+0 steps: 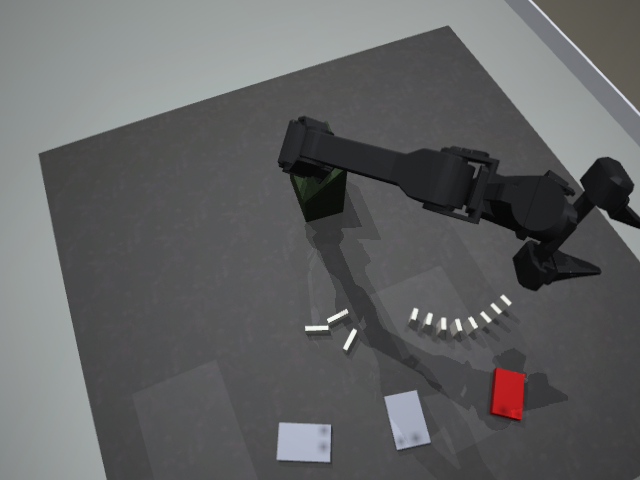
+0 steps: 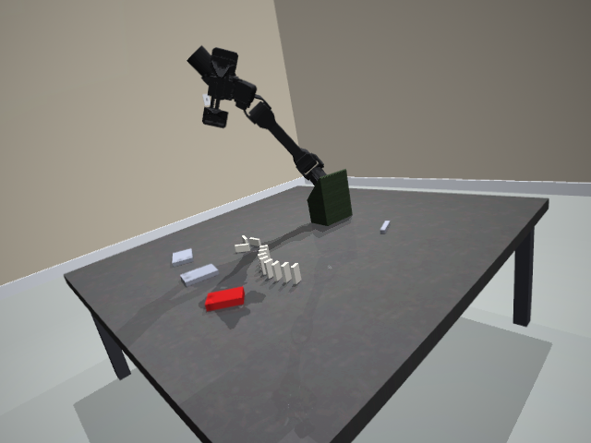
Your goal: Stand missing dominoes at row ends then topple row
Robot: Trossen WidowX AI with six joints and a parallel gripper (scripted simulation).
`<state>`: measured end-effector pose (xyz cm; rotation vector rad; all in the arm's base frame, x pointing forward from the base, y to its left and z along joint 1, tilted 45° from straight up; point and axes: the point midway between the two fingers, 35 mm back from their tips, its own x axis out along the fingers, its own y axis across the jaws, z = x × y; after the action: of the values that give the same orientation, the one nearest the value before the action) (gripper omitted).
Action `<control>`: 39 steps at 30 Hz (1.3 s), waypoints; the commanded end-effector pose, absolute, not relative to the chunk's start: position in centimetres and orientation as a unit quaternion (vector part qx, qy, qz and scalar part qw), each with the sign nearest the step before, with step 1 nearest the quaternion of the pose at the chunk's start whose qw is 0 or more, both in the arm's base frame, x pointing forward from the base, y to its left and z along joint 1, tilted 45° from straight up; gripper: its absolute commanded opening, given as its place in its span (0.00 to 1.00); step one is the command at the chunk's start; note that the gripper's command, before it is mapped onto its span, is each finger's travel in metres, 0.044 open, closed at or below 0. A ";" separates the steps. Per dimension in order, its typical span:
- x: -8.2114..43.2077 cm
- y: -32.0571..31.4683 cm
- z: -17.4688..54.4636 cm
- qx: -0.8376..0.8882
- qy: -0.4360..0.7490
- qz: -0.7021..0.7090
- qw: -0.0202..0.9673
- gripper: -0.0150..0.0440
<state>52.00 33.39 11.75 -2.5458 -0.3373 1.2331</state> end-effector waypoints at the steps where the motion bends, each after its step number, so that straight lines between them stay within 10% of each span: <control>1: 52.1 33.1 11.7 -0.883 -0.110 0.430 0.153 0.98; 18: 51.8 11.0 5.5 -0.577 0.459 0.240 0.632 1.00; 39: 41.7 -8.2 3.4 -0.083 0.579 -0.363 0.725 1.00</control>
<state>45.63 -2.94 3.68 -0.4634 1.3179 -0.4031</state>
